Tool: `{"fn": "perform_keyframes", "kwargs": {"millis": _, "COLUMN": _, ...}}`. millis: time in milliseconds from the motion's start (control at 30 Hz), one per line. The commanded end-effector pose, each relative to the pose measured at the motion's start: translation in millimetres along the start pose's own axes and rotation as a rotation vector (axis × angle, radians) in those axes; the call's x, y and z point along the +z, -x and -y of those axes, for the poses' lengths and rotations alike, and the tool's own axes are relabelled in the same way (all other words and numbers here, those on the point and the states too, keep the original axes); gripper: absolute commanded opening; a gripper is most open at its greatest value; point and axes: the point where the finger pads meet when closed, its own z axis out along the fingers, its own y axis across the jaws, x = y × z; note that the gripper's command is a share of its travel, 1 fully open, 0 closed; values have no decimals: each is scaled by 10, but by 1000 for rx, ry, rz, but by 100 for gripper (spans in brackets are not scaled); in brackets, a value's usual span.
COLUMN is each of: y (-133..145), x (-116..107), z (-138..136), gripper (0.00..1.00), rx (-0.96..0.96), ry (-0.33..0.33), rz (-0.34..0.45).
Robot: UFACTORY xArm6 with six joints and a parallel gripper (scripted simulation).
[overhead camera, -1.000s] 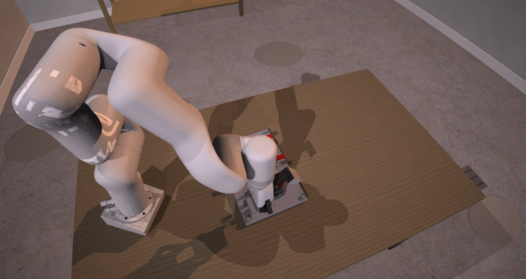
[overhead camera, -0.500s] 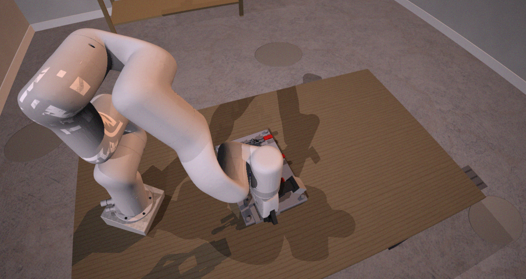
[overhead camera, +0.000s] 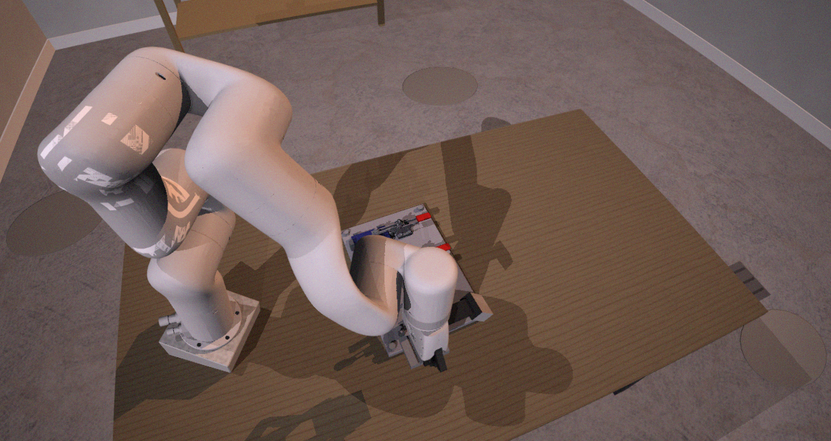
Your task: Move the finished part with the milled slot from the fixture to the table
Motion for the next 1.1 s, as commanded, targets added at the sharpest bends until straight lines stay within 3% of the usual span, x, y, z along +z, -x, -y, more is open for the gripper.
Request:
{"fn": "perform_keyframes", "kwargs": {"millis": 0, "y": -14, "x": -13, "z": -77, "gripper": 0, "rx": 0, "ry": 1, "rz": -4}}
{"fn": "perform_keyframes", "kwargs": {"millis": 1067, "y": -15, "x": -13, "z": -232, "gripper": 0, "rx": 0, "ry": 1, "rz": -4}}
